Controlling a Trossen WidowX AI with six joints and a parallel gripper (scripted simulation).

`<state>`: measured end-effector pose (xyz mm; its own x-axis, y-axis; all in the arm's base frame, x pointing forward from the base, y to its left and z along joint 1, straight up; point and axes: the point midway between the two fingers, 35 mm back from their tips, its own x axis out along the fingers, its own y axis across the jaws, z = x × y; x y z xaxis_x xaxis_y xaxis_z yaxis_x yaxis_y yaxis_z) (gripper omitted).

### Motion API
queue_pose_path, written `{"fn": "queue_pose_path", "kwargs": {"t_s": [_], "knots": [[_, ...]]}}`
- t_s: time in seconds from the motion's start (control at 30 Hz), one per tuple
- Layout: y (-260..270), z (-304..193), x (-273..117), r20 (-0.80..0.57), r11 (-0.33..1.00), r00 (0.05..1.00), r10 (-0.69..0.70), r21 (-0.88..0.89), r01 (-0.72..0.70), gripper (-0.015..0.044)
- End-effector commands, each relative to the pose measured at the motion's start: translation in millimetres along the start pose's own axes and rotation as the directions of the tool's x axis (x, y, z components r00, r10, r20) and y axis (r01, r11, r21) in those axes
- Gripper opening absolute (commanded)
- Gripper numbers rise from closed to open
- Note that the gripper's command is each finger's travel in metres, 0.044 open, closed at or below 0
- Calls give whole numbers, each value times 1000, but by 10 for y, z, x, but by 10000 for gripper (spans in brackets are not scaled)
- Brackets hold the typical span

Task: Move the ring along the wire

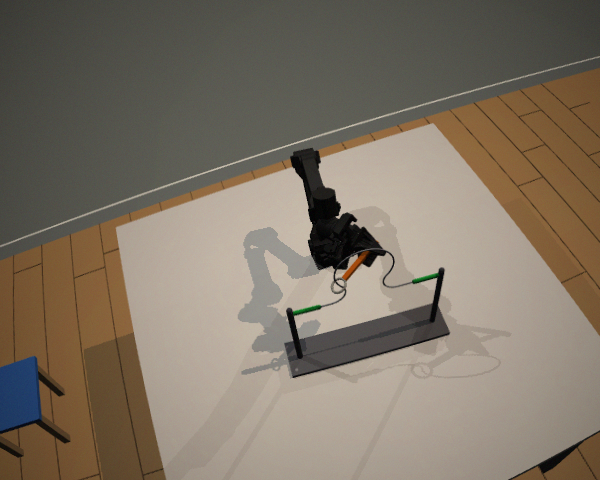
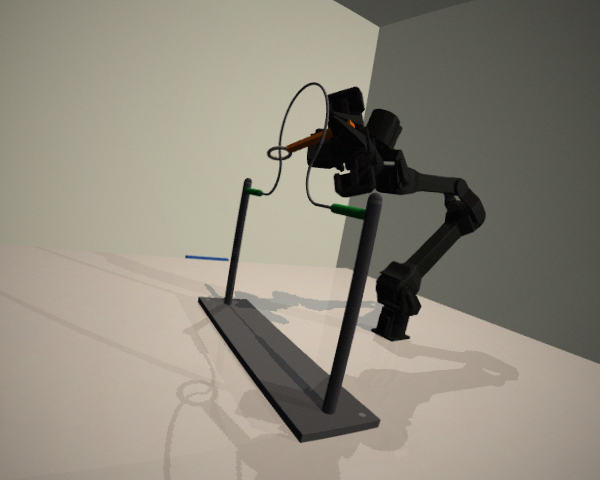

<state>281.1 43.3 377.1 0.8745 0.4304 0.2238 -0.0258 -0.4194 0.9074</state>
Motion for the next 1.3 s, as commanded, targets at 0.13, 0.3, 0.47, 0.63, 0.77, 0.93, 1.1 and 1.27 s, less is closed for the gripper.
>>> {"fn": "queue_pose_path", "kwargs": {"t_s": [0.13,0.3,0.47,0.63,0.77,0.93,1.1,1.27], "knots": [[7,-9,1,1,997,999,-50,-66,50,-150],[-12,-7,1,7,989,996,-91,-116,91,-150],[-37,-4,0,16,977,991,-134,-168,134,-150],[-63,1,-2,28,959,984,-177,-220,179,-150],[-84,6,-4,40,941,976,-212,-261,215,-150],[-110,14,-8,57,914,965,-254,-312,259,-150],[-135,23,-13,76,883,953,-294,-360,301,-150],[-160,34,-19,98,848,939,-330,-407,341,-150]]}}
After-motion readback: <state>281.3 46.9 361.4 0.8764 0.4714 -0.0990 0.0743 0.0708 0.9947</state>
